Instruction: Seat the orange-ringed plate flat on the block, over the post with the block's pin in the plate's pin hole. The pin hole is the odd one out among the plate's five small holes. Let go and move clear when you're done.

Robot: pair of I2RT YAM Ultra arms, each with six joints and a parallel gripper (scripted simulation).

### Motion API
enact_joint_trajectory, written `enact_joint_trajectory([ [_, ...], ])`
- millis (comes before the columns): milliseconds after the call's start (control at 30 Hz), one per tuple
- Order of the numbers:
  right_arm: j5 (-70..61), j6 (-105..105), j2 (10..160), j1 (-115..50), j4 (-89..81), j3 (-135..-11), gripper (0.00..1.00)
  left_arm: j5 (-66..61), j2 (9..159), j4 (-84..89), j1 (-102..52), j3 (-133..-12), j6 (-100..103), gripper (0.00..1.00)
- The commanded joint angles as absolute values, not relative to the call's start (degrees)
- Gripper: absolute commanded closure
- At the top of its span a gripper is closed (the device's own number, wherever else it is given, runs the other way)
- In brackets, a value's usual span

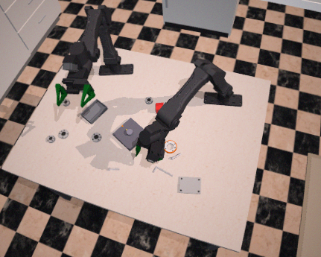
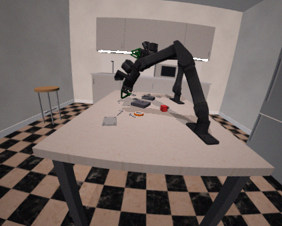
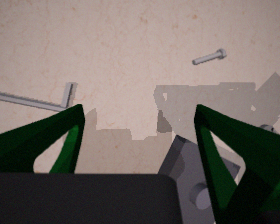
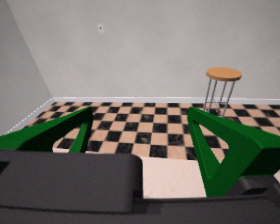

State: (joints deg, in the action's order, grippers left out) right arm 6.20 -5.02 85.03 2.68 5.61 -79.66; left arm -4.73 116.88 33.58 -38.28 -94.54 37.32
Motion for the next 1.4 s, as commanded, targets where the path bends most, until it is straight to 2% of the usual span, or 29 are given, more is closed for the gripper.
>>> enact_joint_trajectory([
  [0,3.70,-3.06,79.25,1.92,3.70,-77.02,0.00,-2.60,114.62,44.29,-38.85,-94.13,39.73,0.20],
  [400,-0.89,0.58,60.69,-0.15,-0.41,-60.51,0.00,0.97,114.36,68.00,-39.83,-92.34,44.96,0.20],
  [933,0.61,-0.27,57.87,-0.74,0.76,-61.93,0.00,0.72,116.91,64.62,-40.20,-91.58,43.42,0.20],
  [967,0.61,-0.27,57.83,-0.74,0.77,-61.93,0.00,0.81,113.83,64.86,-39.49,-94.09,43.52,0.20],
  [1367,0.61,-0.27,57.82,-0.74,0.77,-61.93,0.00,0.62,115.66,61.92,-39.55,-89.91,43.66,0.20],
])
